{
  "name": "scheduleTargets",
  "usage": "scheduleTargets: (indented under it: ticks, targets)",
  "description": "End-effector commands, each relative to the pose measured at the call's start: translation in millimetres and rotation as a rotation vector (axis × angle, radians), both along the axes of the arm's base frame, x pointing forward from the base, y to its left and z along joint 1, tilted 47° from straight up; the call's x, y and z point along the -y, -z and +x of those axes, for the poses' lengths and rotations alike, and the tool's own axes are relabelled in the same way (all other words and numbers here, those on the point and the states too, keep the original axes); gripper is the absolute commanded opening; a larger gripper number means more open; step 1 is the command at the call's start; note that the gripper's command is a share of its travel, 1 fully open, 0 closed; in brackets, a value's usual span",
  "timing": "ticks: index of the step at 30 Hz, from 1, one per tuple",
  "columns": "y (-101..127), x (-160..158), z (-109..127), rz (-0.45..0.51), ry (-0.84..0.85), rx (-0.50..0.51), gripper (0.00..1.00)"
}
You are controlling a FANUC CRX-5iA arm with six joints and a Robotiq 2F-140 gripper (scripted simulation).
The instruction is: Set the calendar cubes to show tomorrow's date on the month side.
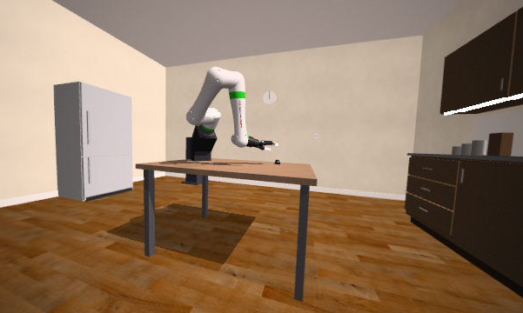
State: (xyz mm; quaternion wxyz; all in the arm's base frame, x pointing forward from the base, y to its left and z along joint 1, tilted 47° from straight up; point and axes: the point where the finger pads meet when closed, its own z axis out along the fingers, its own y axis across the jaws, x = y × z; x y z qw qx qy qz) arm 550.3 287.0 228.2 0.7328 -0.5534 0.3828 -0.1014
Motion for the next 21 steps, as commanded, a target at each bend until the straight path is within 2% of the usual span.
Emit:
scheduleTargets:
  ticks: [1,21]
  targets:
    - [-0.1,-0.1,-0.1,0.0,0.0,0.0,1.0]
    - [0.0,-0.5,0.1,-0.013,-0.003,0.002,1.0]
